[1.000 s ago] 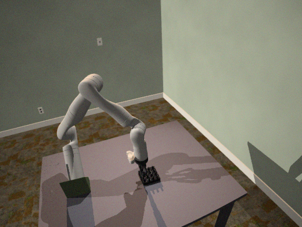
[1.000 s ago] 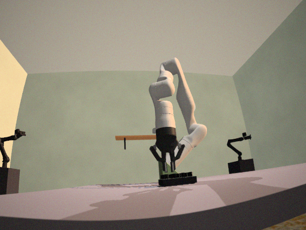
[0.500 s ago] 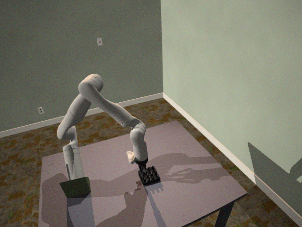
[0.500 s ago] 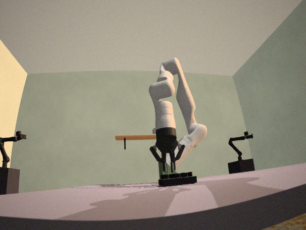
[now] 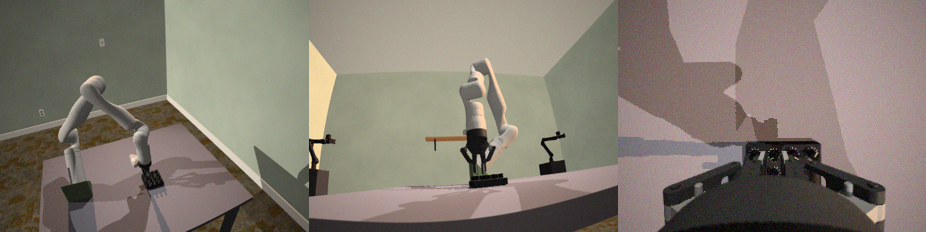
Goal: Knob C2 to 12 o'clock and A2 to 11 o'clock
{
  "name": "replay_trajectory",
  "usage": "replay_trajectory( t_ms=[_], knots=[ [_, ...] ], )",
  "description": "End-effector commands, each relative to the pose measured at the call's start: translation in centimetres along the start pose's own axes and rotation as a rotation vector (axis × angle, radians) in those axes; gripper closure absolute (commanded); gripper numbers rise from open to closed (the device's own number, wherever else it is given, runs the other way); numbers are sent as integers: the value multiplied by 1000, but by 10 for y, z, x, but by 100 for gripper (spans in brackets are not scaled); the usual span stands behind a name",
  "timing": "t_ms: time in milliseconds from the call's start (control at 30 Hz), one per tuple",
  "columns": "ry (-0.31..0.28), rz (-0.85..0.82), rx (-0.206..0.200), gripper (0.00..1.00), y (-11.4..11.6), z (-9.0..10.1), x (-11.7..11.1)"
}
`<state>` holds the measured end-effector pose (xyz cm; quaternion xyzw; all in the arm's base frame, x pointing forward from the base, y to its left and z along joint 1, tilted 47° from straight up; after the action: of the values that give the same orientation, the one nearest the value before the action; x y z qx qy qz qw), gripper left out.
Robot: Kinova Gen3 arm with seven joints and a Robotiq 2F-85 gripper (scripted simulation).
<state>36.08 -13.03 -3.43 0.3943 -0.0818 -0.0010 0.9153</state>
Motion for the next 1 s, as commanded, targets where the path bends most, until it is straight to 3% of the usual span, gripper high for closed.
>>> replay_trajectory(
  t_ms=[0, 967],
  knots=[
    [-1, 0, -1, 81, 0, 1, 0],
    [-1, 0, -1, 81, 0, -7, 0]
  ],
)
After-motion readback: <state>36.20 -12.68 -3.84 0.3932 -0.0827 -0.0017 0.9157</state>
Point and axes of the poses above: the point where the finger pads meet when closed, its own z axis back along the fingers, its own y axis across the jaws, x = y × z, the point moved 5 cm from there along z, back along the fingers, and after that the axes turned 11 degrees about z, right-handed, at the moved point
